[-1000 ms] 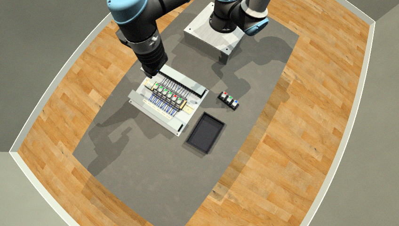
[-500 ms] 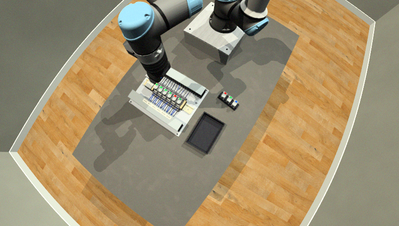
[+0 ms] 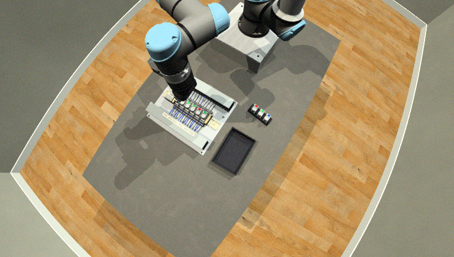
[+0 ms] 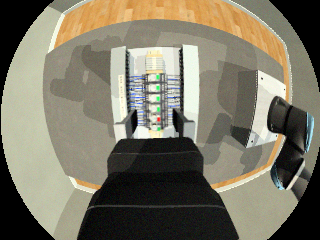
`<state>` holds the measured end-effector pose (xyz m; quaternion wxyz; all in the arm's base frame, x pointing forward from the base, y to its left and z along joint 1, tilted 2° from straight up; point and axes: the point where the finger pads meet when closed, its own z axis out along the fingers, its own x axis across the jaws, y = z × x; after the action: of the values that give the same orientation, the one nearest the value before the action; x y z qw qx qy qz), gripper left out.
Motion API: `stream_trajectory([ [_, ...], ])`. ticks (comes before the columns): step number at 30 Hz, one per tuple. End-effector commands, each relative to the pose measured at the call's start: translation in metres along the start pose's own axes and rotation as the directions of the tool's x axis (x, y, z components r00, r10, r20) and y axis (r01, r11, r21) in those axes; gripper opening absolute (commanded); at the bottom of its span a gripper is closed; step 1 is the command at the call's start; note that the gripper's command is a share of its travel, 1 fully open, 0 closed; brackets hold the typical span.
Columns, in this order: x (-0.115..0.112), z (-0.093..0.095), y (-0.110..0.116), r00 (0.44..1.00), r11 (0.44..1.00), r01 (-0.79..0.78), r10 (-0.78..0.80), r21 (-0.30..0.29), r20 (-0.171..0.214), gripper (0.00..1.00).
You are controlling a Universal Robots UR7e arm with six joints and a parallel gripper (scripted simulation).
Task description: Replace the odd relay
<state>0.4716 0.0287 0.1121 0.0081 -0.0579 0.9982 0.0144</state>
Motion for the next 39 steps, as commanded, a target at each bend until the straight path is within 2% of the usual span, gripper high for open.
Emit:
stream_trajectory([
  [1, -0.0012, 0.0008, -0.0003, 1.000, 1.000, 0.000, 0.000, 0.001, 0.004, 1.00],
  [18, -0.0014, 0.0012, -0.0003, 1.000, 1.000, 0.000, 0.000, 0.001, 0.004, 1.00],
  [23, -0.0012, -0.0057, -0.0003, 1.000, 1.000, 0.000, 0.000, 0.001, 0.004, 1.00],
  [39, -0.0011, -0.0085, -0.0002, 1.000, 1.000, 0.000, 0.000, 0.001, 0.004, 1.00],
])
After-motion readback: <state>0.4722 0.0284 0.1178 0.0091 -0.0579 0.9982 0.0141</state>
